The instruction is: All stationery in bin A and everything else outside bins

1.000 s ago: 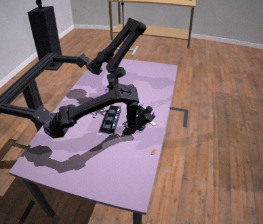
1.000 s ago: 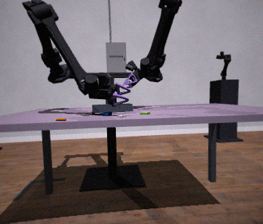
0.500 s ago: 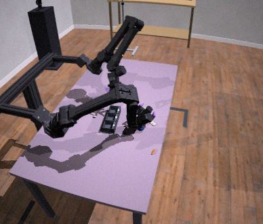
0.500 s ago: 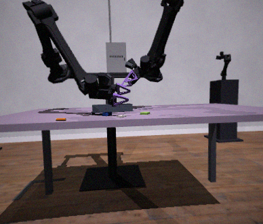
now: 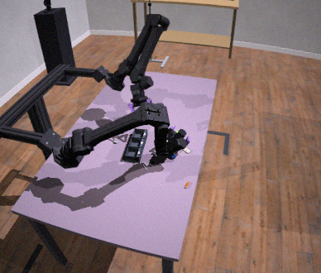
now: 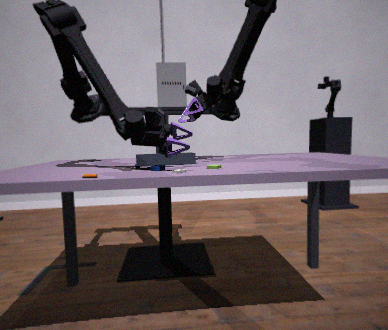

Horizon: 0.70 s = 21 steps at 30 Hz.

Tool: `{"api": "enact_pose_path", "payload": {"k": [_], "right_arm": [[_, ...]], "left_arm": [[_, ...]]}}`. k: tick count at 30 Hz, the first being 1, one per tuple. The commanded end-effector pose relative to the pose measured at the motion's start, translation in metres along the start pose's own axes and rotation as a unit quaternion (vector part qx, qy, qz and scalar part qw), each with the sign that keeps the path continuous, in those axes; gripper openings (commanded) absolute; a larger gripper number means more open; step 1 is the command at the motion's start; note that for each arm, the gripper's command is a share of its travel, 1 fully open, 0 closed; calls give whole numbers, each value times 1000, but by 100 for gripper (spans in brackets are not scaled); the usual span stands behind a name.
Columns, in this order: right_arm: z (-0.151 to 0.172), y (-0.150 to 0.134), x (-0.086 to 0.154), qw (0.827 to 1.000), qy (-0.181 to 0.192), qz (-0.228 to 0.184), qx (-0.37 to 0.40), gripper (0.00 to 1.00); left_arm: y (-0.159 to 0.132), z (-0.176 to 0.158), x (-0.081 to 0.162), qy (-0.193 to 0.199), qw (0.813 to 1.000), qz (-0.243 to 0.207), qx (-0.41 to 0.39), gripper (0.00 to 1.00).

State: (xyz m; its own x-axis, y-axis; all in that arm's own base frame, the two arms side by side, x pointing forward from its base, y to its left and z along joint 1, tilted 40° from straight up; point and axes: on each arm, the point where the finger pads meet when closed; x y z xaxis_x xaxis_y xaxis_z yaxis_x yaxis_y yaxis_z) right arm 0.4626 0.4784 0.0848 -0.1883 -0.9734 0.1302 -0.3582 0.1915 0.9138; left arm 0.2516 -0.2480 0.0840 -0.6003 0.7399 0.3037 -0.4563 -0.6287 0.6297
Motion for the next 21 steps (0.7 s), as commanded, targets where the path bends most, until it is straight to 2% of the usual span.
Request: {"api": "enact_pose_path", "payload": {"k": [1,21], "right_arm": [[0,5,-1,1000,0,-3,3,100],[0,5,-1,1000,0,-3,3,100]], "left_arm": [[8,-6,5,-12,1000,-1,5,100],[45,-1,26,-12,1000,-1,5,100]]}}
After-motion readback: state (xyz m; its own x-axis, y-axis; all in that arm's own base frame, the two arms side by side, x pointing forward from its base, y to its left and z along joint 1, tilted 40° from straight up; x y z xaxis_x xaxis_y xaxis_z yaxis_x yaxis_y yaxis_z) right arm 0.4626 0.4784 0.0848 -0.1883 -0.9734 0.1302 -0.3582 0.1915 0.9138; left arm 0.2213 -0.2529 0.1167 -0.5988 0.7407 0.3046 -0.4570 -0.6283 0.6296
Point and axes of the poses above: on each arm, the point where the finger pads meet when closed, its own x axis back along the fingers, its own z axis across the jaws, y = z × x, and after that the axes turned 10 degrees about x, right-handed
